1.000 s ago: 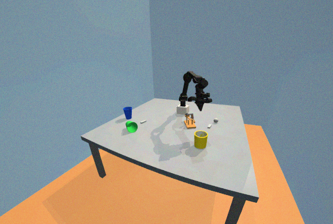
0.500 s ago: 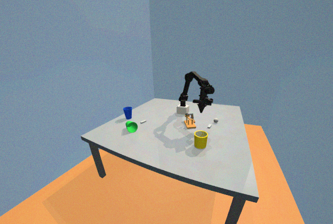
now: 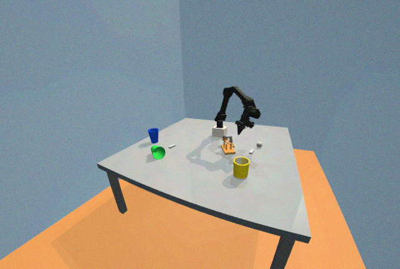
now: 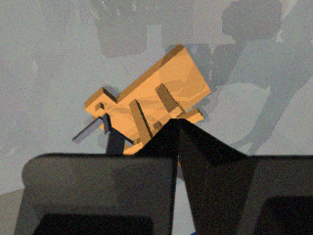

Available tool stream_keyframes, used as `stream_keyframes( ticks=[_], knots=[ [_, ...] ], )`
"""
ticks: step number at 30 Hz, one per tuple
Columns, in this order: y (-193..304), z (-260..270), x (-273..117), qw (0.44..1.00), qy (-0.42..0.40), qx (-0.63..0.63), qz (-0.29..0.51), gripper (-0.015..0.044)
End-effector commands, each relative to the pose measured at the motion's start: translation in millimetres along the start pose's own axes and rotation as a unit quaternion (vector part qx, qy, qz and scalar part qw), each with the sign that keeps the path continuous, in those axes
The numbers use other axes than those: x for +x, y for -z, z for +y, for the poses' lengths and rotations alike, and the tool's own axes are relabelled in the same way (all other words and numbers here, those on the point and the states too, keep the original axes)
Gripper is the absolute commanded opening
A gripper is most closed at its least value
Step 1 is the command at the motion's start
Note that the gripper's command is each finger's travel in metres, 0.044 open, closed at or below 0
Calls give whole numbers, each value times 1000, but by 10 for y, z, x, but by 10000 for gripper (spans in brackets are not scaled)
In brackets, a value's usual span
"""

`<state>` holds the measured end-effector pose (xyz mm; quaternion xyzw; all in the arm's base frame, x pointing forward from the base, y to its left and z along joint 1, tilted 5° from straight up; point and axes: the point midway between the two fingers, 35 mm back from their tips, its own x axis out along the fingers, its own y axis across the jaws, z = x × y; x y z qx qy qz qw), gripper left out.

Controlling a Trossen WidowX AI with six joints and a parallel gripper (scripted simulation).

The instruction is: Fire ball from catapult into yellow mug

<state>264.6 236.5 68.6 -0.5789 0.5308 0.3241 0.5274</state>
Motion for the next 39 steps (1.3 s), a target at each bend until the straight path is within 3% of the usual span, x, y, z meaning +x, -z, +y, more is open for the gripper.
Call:
stream_keyframes(
  ticks=[1, 20, 39],
  knots=[
    [151, 206, 27, 997, 2, -65, 41, 0],
    [832, 827, 31, 923, 11, -328, 200, 0],
    [795, 886, 161, 919, 11, -337, 205, 0]
  ],
)
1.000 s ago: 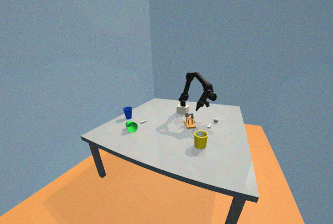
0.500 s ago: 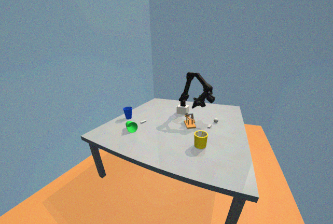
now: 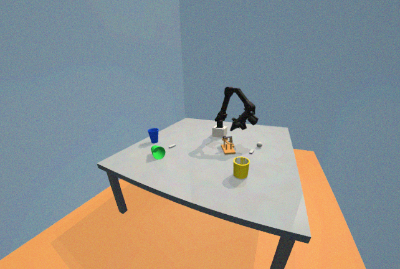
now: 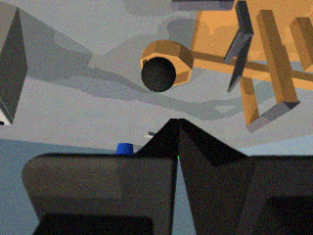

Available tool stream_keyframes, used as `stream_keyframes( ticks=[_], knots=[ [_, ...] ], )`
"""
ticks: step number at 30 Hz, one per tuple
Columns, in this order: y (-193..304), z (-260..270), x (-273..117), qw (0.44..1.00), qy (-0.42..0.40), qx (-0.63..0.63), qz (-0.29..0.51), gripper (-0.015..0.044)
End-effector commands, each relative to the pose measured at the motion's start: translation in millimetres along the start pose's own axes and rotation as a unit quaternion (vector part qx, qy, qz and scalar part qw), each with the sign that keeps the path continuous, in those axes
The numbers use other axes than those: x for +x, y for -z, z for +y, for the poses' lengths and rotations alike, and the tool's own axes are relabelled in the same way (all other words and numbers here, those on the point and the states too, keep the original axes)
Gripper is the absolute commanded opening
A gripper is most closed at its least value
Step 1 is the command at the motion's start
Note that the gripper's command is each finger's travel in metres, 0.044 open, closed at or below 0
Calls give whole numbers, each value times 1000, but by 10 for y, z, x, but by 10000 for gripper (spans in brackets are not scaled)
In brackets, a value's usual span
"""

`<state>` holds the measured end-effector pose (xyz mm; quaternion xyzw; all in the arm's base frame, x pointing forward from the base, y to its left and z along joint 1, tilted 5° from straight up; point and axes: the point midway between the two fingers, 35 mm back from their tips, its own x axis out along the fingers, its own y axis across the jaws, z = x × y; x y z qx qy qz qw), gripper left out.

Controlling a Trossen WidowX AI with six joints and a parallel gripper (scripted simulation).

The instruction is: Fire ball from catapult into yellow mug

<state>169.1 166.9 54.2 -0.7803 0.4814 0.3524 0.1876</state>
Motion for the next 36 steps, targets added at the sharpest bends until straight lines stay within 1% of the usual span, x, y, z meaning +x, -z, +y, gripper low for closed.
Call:
stream_keyframes(
  ticks=[1, 36],
  knots=[
    [-52, -2, 52, 1000, 0, -3, 2, 0],
    [-482, -13, 437, 1000, -1, -4, -1, 0]
  ],
)
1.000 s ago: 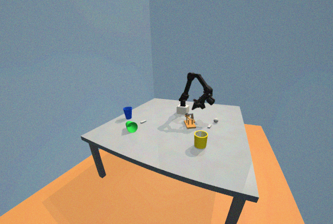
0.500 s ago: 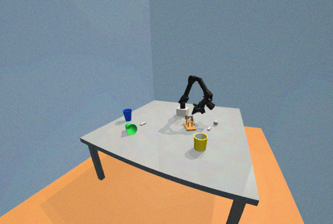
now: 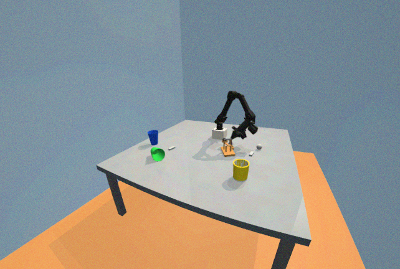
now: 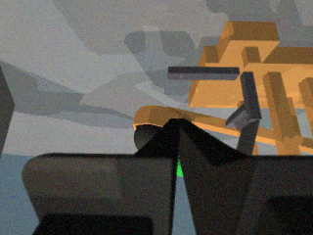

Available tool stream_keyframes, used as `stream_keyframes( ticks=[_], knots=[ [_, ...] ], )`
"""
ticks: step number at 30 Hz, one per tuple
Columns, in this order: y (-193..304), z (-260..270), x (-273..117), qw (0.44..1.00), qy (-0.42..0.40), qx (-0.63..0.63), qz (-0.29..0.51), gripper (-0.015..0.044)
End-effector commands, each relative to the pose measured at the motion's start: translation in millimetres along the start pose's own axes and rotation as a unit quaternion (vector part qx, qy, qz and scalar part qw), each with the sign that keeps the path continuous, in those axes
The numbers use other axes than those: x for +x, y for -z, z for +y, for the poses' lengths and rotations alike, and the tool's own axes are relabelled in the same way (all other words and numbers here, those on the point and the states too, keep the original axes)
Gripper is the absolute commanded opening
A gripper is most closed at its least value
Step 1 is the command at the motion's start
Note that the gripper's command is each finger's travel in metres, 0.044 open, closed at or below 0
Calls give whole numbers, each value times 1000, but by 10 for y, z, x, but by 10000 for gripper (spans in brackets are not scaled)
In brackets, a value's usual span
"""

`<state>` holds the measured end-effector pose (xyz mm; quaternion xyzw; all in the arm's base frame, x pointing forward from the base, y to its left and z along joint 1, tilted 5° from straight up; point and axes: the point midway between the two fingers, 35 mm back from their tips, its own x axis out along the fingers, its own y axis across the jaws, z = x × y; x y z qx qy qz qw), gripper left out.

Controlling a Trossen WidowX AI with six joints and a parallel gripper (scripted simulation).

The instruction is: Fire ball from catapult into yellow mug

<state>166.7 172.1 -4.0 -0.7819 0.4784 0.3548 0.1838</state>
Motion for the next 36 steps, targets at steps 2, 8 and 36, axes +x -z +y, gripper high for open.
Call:
stream_keyframes(
  ticks=[2, 8, 36],
  knots=[
    [-67, 19, 73, 1000, -2, 1, -1, 0],
    [-134, 26, 143, 1000, -3, 1, -1, 0],
    [12, 16, -733, 1000, 0, 0, -5, 0]
  ],
)
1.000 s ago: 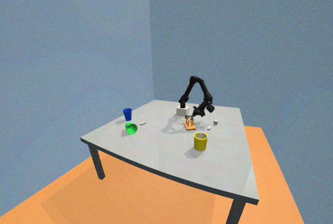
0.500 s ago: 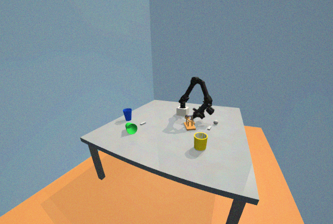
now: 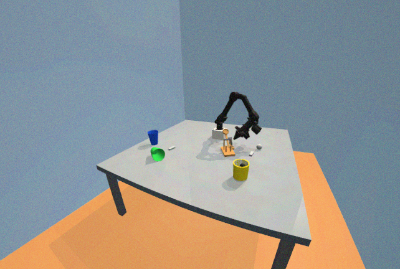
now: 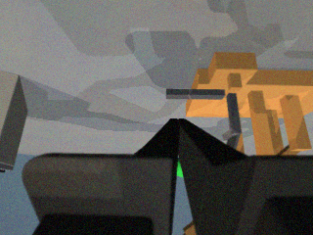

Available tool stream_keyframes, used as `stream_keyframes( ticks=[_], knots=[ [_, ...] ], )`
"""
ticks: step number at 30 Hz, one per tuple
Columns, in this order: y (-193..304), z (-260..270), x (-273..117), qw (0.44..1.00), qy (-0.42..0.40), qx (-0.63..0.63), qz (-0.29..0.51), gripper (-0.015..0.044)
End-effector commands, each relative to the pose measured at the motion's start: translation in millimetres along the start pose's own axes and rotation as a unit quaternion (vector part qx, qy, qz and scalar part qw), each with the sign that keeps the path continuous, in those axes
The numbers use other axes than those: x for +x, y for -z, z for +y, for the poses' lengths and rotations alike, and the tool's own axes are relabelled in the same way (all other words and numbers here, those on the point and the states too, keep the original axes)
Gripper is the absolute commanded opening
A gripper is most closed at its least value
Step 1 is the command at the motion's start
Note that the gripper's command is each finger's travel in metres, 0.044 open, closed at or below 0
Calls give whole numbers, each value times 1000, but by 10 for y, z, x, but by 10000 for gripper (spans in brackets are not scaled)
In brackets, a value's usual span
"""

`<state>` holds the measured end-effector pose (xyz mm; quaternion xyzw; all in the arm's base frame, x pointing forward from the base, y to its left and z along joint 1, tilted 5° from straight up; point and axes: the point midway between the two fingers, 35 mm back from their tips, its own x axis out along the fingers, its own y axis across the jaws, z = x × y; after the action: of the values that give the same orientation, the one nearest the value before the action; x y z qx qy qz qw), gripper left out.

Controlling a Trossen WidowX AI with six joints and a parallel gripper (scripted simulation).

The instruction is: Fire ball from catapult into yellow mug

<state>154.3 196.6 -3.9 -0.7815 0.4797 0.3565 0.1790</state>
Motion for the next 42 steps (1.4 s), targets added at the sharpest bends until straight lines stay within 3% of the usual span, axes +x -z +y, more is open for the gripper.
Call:
stream_keyframes(
  ticks=[1, 6, 7, 23, 42],
  knots=[
    [266, 47, -644, 1000, 4, 4, -6, 0],
    [311, 64, -724, 1000, 4, 4, -6, 0],
    [215, 20, -551, 1000, 7, 4, -7, 26],
    [206, -545, -610, 972, -11, 197, -127, 440],
    [511, -1530, -704, 862, -24, 425, -275, 440]
  ],
)
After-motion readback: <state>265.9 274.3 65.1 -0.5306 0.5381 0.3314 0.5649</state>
